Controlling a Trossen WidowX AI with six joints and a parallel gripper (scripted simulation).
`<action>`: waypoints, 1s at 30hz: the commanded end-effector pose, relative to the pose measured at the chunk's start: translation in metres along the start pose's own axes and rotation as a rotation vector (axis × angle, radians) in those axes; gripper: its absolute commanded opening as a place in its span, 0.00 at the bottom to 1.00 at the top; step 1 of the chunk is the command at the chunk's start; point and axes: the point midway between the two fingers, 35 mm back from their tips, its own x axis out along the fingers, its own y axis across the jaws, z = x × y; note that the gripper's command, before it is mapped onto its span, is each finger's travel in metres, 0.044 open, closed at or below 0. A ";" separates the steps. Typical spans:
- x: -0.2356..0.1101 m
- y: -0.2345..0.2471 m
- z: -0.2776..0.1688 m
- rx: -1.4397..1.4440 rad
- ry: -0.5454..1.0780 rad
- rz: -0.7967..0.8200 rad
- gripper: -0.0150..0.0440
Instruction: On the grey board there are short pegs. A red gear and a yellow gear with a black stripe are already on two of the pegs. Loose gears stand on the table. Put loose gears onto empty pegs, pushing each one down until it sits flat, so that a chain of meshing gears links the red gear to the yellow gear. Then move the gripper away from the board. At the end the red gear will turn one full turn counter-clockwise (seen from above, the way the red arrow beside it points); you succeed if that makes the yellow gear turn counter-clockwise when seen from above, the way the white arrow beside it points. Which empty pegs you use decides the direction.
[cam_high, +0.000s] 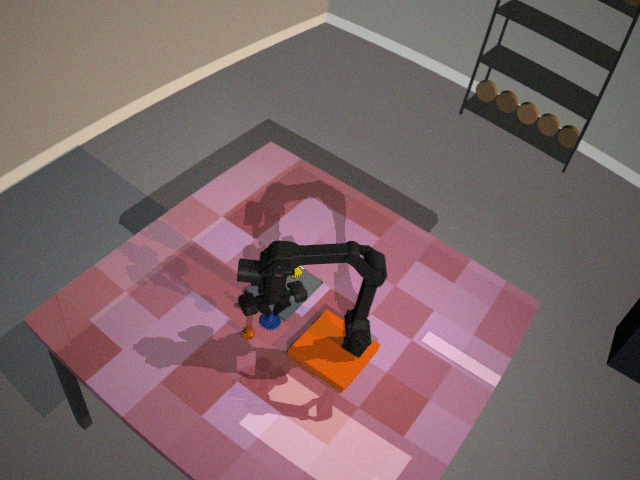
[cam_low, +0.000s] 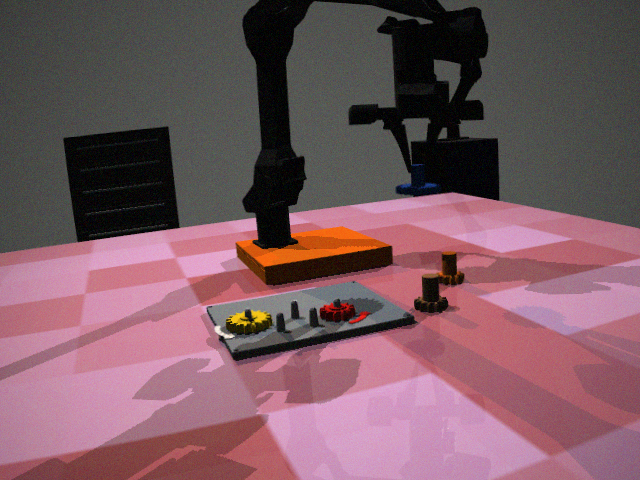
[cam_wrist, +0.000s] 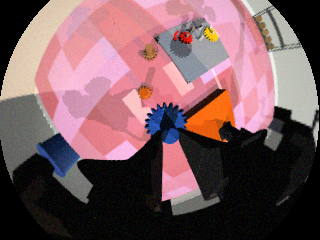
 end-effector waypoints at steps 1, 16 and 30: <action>-0.014 -0.001 0.001 -0.003 -0.011 0.015 0.25; -0.021 -0.005 0.010 0.005 -0.009 0.014 0.25; -0.012 -0.011 0.040 0.004 -0.013 0.014 0.25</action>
